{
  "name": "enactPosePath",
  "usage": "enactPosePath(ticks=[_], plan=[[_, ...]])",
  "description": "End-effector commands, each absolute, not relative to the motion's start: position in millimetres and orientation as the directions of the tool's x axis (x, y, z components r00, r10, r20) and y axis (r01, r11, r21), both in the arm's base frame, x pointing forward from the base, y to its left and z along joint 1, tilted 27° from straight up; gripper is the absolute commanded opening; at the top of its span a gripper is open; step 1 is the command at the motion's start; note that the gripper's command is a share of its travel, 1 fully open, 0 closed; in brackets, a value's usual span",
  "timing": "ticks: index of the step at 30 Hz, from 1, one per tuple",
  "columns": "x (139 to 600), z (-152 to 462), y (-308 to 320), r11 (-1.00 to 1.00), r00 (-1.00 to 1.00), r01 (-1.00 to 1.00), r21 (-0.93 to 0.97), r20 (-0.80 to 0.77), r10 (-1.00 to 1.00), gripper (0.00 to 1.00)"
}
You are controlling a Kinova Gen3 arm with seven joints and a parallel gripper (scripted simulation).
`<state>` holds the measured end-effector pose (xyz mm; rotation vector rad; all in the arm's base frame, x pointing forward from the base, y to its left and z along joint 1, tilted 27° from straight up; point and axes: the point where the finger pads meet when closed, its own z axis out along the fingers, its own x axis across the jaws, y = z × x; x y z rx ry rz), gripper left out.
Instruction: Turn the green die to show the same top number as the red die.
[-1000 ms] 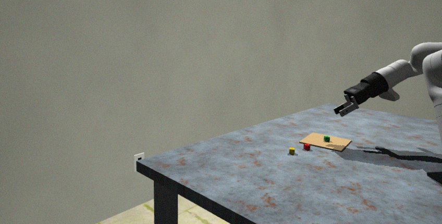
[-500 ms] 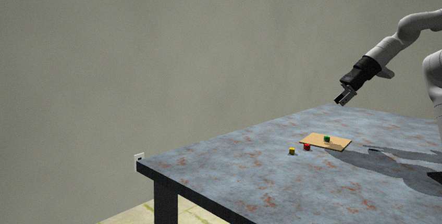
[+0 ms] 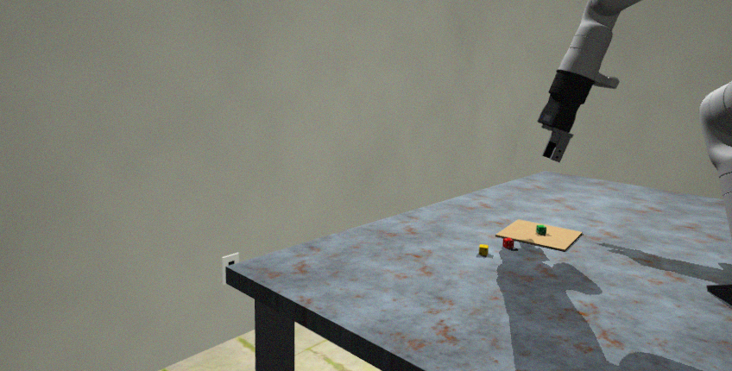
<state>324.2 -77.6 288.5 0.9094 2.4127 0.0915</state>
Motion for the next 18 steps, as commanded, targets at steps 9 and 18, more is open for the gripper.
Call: enactPosePath(ticks=[9, 18], plan=[[335.3, 250.6, -36.5, 0.728, -0.646, 0.685, 0.003, -0.461, 0.609, 0.64], [335.5, 241.7, -27.8, 0.714, -0.647, 0.699, -0.032, -0.456, 0.612, 0.64]])
